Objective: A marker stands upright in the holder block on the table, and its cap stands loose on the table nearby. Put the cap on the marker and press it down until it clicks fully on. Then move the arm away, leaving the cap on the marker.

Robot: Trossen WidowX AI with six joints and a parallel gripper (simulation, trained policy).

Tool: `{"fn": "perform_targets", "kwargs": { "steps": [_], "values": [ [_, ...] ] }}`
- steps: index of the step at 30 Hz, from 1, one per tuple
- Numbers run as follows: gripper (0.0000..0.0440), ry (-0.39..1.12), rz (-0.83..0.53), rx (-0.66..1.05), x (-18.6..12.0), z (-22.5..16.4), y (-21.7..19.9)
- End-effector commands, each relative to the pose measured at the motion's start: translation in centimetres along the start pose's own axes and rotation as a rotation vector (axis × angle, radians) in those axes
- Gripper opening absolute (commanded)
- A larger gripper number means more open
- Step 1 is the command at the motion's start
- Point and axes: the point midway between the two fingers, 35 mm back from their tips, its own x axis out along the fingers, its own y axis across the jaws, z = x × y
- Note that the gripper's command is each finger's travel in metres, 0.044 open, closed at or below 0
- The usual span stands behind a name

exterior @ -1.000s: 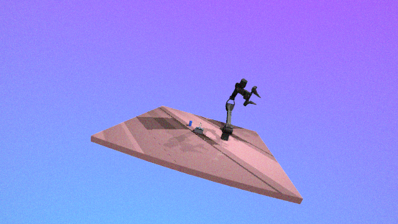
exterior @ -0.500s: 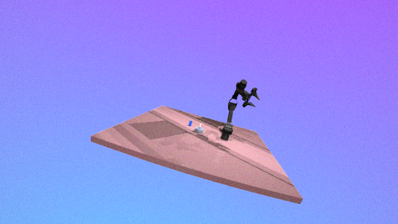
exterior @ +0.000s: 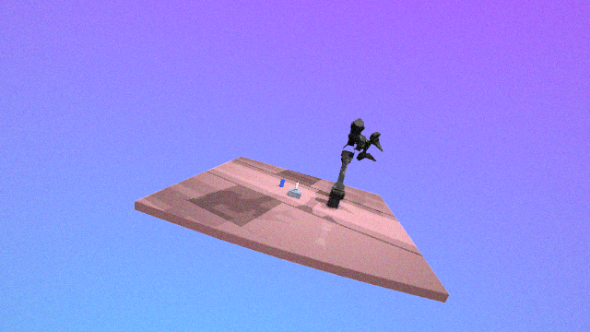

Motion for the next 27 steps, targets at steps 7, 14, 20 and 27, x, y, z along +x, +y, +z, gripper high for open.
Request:
{"fn": "perform_targets", "kwargs": {
  "steps": [7,14,20,27],
  "values": [
    [0.0328,-0.07,-0.025,0.023,0.0,2.7,0.1],
    [0.0329,-0.116,-0.042,0.044,-0.1,4.8,0.1],
    [0.0329,-0.156,-0.056,0.062,-0.3,6.6,-0.1],
    [0.033,-0.202,-0.072,0.084,-0.8,8.7,-0.3]
  ]
}}
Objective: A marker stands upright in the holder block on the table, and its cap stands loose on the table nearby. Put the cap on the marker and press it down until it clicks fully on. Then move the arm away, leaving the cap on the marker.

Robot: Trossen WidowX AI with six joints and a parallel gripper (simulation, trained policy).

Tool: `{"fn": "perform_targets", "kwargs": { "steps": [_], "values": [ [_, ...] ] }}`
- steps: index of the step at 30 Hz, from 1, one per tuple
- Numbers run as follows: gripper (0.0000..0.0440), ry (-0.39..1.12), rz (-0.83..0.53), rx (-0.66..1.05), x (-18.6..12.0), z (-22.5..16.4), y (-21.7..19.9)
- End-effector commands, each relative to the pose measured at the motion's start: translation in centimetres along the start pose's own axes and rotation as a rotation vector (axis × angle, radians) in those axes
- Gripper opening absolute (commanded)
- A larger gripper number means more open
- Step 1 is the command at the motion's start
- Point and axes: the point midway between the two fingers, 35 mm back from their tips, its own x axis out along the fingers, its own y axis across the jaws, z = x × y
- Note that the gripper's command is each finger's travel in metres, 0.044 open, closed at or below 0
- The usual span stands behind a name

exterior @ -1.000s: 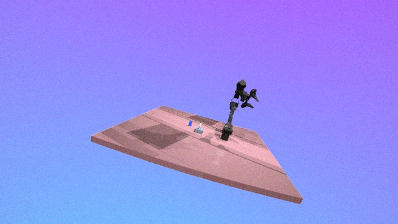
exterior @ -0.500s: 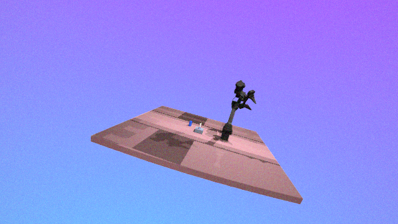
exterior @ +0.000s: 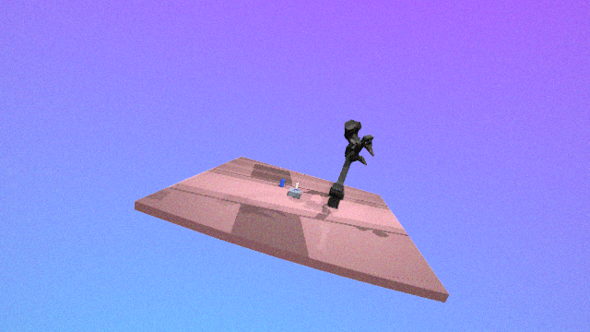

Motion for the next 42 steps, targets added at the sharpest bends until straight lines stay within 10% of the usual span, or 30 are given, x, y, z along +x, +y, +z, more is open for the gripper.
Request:
{"fn": "perform_targets", "kwargs": {
  "steps": [1,42],
  "values": [
    [0.033,-0.03,-0.006,0.003,-0.2,1.1,0.1],
    [0.0332,-0.29,-0.066,0.132,-4.2,13.5,-2.2]
  ]
}}
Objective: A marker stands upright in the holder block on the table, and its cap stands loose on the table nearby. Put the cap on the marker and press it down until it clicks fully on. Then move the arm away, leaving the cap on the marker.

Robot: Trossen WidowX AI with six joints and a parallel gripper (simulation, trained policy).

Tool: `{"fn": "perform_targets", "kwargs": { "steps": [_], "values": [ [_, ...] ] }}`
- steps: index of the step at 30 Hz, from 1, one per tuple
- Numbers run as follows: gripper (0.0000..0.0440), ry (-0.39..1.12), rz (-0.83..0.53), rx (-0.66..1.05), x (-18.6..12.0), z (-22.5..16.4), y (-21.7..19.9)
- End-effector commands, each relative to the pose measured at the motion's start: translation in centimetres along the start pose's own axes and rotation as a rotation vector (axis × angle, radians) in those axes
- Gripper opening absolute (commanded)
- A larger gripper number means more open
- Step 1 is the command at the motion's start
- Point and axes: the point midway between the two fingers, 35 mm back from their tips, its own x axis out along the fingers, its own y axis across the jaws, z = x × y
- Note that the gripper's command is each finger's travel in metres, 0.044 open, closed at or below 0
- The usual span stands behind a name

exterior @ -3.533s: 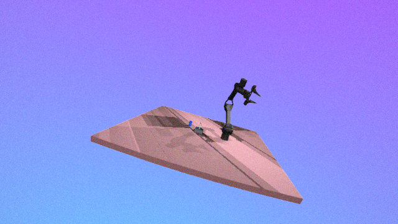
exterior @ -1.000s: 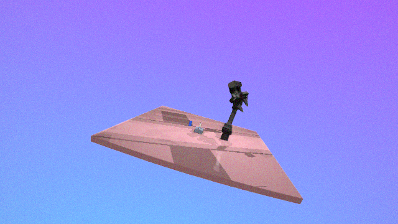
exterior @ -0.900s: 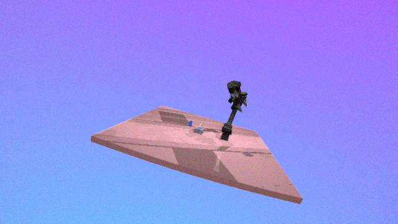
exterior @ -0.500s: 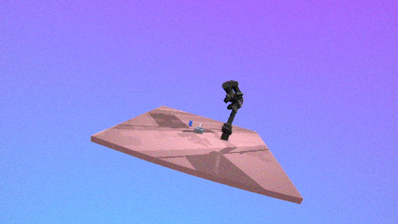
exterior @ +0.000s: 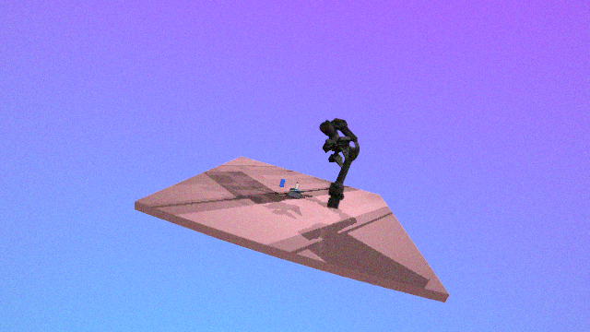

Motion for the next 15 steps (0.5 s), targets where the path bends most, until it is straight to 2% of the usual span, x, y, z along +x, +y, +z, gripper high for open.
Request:
{"fn": "perform_targets", "kwargs": {
  "steps": [1,15],
  "values": [
    [0.0332,-0.028,-0.002,0.001,-0.4,1.2,-0.1],
    [0.0332,-0.128,-0.015,0.039,-2.1,5.8,-1.6]
  ]
}}
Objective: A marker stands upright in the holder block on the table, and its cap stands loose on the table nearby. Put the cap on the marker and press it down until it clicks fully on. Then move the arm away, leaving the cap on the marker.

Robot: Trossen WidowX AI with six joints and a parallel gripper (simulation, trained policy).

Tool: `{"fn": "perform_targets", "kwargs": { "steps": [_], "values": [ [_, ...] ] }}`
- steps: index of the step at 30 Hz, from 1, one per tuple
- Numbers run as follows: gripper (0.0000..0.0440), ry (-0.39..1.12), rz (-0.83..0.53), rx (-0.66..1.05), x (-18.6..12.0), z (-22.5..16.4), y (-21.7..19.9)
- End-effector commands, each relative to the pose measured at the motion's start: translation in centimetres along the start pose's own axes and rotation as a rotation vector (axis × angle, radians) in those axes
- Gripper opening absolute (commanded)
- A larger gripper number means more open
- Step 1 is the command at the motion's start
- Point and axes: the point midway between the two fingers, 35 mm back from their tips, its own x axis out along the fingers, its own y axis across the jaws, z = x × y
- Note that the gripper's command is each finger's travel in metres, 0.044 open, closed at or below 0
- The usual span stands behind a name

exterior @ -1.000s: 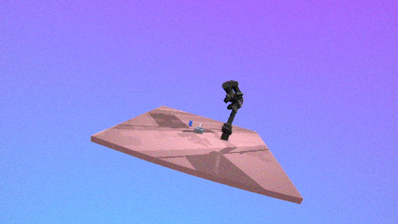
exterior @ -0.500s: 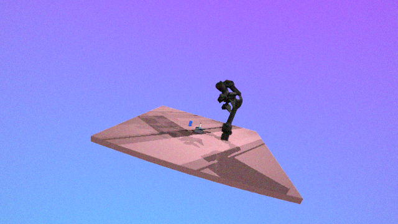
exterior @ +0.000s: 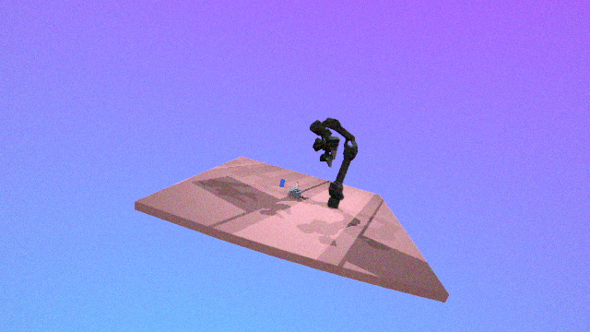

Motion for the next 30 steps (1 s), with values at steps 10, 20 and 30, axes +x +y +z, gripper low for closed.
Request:
{"fn": "perform_targets", "kwargs": {
  "steps": [10,20,30],
  "values": [
    [0.0332,-0.101,-0.015,0.023,-1.8,4.3,-1.8],
    [0.0332,-0.175,-0.03,0.05,-3.5,7.4,-3.7],
    [0.0332,-0.245,-0.05,0.08,-5.5,10.1,-5.9]
  ]
}}
